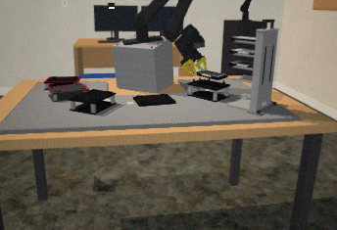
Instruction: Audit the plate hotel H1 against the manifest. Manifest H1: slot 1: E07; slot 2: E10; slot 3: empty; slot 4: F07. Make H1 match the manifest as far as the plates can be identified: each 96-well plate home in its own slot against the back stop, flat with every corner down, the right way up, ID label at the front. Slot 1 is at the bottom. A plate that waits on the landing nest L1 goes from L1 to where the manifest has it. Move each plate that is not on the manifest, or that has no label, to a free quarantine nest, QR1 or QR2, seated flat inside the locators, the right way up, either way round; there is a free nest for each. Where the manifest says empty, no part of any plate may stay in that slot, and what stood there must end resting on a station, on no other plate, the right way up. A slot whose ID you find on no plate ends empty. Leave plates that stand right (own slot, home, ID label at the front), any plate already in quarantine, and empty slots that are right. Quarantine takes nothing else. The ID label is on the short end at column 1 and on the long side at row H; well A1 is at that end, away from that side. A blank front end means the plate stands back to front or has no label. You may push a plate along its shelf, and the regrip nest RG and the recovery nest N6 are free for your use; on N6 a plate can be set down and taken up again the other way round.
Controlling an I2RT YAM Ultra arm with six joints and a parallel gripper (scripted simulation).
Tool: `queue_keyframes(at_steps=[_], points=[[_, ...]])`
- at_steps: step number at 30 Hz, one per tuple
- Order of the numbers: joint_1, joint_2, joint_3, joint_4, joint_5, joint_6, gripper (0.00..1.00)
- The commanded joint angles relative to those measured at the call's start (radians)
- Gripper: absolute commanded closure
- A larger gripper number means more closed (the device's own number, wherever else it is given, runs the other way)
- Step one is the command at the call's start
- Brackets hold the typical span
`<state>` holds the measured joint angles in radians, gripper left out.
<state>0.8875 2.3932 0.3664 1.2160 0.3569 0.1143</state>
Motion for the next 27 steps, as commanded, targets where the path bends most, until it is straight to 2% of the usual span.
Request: queue_keyframes(at_steps=[1,27], points=[[-0.001,0.012,0.025,0.043,0.004,0.005,0.14],[-0.012,0.087,0.039,0.106,-0.004,-0.008,0.14]])
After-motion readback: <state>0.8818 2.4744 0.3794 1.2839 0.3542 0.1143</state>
